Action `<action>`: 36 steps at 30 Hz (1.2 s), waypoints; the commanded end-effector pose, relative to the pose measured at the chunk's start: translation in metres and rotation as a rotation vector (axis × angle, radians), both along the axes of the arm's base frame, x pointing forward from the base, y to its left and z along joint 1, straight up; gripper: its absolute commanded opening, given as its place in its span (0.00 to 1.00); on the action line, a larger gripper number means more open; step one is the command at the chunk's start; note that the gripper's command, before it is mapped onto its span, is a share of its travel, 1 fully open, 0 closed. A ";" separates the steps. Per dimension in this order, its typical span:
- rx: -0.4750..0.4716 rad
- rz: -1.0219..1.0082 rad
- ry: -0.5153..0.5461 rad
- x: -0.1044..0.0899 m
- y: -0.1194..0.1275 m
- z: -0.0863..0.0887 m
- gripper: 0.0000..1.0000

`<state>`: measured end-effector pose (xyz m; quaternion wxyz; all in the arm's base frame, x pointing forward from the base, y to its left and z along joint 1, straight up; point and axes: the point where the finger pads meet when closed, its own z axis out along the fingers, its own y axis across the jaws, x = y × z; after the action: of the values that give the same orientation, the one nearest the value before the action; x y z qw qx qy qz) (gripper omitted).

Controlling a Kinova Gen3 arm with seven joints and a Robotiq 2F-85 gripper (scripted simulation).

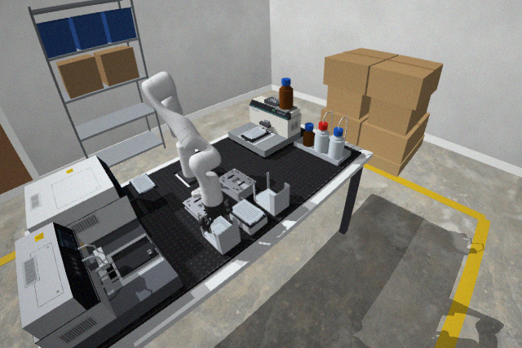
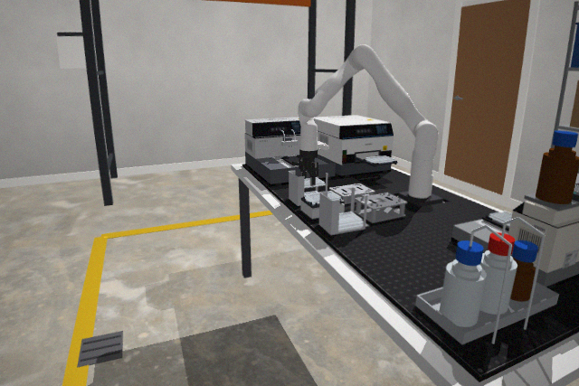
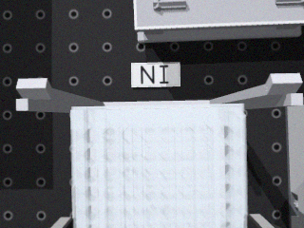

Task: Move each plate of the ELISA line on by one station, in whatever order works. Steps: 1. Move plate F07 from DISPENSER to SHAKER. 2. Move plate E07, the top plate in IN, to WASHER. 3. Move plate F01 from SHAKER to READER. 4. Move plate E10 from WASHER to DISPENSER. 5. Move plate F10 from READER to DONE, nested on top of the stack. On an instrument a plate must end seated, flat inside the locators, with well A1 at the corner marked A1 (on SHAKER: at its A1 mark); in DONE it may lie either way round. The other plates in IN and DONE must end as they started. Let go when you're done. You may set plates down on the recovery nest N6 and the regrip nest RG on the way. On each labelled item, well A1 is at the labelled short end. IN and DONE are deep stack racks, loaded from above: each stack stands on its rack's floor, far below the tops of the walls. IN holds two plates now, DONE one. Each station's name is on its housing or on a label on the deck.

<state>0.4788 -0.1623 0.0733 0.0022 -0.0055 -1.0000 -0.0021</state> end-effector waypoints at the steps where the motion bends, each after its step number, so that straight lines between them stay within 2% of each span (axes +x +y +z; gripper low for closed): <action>1: -0.001 0.000 -0.002 0.001 0.000 0.003 0.94; 36: -0.001 0.000 -0.002 0.001 0.000 0.024 0.94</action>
<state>0.4789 -0.1624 0.0946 0.0022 -0.0055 -1.0000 -0.0021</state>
